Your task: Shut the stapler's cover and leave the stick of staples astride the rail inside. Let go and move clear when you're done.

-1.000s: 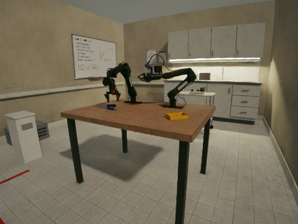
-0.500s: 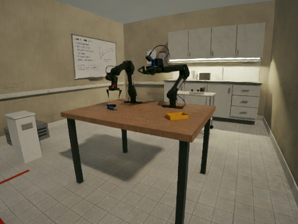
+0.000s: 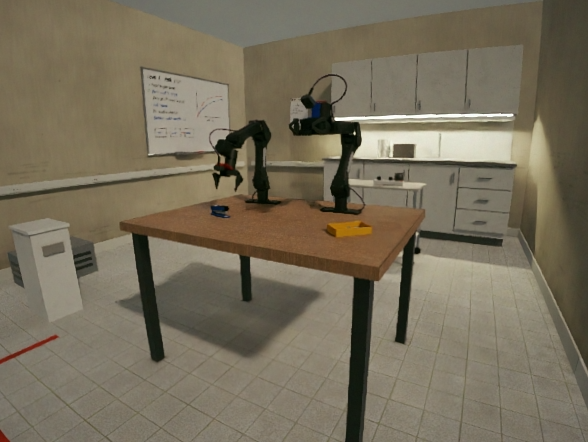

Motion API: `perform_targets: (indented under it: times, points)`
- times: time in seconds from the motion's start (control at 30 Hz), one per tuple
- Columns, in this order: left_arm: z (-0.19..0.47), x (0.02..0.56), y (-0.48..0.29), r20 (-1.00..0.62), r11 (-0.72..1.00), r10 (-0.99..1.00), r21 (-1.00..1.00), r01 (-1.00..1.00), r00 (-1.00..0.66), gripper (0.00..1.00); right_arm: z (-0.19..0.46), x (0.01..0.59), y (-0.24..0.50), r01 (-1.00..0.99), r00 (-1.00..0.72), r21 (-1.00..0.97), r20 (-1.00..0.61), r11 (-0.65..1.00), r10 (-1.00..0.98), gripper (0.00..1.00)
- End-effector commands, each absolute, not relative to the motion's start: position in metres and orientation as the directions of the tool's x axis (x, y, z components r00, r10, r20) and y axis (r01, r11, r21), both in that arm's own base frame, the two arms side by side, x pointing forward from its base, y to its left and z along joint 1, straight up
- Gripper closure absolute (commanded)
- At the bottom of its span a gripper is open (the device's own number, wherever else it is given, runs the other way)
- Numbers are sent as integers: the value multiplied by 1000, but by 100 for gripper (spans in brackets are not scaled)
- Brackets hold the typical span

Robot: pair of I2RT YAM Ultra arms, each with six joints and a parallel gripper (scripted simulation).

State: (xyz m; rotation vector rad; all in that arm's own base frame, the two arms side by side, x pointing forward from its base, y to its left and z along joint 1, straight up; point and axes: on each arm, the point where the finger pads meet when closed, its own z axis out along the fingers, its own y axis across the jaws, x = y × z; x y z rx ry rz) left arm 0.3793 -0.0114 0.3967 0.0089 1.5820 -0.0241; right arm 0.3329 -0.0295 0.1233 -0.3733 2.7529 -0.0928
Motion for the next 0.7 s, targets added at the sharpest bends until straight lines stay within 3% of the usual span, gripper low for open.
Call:
perform_targets:
  times: [0.0,0.47,0.67]
  points:
    - [409,382,-4,-1000,1000,8,8,17,-1,0,131,335,-33,-210,-892,-129,-380,969,-244,0]
    - [416,380,3,-1000,1000,4,4,-4,17,0,135,342,-29,-204,-880,-109,-415,973,-231,0]
    - [416,380,3,-1000,1000,4,4,-4,17,0,193,359,-23,-142,-750,-87,-640,986,-164,0]
